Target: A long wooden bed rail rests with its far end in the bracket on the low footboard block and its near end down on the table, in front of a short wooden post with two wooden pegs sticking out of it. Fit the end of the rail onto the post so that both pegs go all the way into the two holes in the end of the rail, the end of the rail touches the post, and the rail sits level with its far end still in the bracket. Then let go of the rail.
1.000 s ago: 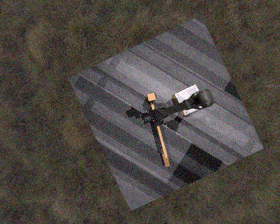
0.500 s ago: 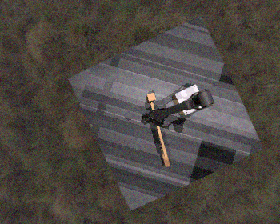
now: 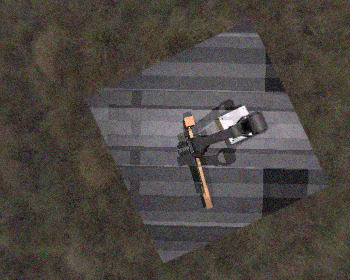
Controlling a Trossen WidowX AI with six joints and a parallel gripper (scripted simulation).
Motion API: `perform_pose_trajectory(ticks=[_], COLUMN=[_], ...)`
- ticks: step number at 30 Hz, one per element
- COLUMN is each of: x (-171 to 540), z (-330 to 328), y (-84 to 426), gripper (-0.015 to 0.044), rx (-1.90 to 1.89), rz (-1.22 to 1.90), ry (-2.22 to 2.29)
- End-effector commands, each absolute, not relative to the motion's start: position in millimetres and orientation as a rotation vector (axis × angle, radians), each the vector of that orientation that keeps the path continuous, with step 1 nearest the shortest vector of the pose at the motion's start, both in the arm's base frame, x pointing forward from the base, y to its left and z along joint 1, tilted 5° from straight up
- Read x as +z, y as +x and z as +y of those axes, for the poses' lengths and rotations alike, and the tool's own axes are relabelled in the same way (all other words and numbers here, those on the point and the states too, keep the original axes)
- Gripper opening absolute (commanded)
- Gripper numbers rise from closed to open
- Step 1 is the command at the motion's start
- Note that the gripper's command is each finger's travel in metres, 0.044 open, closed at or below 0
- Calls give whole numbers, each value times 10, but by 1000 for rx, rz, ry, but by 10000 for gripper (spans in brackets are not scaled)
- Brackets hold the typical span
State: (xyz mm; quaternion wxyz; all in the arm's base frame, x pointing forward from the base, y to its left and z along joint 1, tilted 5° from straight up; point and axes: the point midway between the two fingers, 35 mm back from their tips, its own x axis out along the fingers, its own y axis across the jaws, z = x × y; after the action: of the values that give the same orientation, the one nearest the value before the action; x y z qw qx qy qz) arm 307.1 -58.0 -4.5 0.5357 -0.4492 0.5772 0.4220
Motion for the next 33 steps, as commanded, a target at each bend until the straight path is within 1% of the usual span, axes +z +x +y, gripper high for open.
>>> perform_pose_trajectory(ticks=[1,33], x=[-31,-60], z=[-578,-594], y=[3078,3061], gripper=[0,0], rx=[1003,1003], rz=[1372,1373], ry=[-1068,-1068])
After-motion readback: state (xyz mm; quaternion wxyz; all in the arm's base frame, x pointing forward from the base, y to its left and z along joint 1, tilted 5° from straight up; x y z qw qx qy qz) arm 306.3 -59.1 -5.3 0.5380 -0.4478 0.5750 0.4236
